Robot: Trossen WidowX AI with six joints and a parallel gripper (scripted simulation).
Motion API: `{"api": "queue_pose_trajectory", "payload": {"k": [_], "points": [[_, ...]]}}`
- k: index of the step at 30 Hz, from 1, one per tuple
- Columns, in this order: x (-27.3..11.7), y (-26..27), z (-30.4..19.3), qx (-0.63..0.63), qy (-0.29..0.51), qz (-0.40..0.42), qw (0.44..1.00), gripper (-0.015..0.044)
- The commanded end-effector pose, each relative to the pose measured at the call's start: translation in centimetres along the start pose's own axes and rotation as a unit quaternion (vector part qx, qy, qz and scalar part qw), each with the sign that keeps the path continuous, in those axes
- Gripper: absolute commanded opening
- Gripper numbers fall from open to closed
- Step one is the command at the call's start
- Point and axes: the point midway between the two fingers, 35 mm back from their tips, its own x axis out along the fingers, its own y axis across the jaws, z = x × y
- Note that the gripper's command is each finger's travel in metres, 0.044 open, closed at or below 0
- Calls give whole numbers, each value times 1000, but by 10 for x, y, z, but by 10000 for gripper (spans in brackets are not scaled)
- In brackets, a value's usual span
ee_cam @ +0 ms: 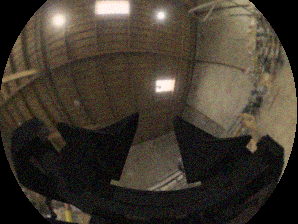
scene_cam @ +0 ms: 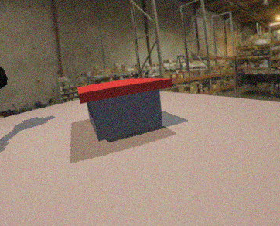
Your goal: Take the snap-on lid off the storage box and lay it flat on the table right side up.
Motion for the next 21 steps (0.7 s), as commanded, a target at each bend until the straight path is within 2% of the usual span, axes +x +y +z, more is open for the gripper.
{"api": "queue_pose_trajectory", "payload": {"k": [1, 7, 16, 21], "points": [[-2, 34, 0, 85, -7, 57, 995, 235], [-6, 69, 5, 167, -15, 112, 979, 235], [-25, 135, 26, 346, -9, 228, 910, 235], [-63, 197, 59, 529, 34, 351, 772, 235]]}}
